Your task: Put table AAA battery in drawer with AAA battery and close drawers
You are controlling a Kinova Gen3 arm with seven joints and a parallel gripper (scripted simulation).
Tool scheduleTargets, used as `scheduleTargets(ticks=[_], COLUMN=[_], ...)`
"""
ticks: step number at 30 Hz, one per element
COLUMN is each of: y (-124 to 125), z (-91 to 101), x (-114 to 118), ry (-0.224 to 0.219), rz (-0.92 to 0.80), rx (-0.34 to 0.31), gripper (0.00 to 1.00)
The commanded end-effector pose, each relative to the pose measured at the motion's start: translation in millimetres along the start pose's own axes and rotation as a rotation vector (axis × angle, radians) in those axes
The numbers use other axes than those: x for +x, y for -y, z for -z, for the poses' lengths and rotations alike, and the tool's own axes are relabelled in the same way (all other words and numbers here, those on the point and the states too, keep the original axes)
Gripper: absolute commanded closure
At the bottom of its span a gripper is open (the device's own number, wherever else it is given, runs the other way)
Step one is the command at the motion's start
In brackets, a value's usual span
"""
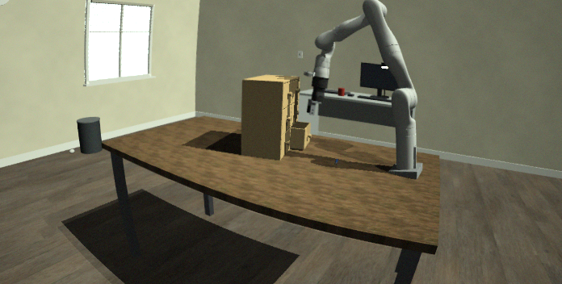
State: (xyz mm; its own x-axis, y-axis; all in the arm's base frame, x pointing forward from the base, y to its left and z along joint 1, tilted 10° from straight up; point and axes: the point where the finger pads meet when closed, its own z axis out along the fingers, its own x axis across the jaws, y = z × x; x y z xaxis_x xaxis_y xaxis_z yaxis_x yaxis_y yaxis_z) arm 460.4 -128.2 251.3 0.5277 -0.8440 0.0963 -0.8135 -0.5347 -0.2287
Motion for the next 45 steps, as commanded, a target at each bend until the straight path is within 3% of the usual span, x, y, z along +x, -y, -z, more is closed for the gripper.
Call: scheduleTargets(ticks=[1, 45], y=[-1, -16], z=[2.1, 22.6], x=[1, -7], ry=[-0.002, 0.027], rz=[0.018, 0.605], rx=[0.001, -0.014], gripper=[0.0, 0.0])
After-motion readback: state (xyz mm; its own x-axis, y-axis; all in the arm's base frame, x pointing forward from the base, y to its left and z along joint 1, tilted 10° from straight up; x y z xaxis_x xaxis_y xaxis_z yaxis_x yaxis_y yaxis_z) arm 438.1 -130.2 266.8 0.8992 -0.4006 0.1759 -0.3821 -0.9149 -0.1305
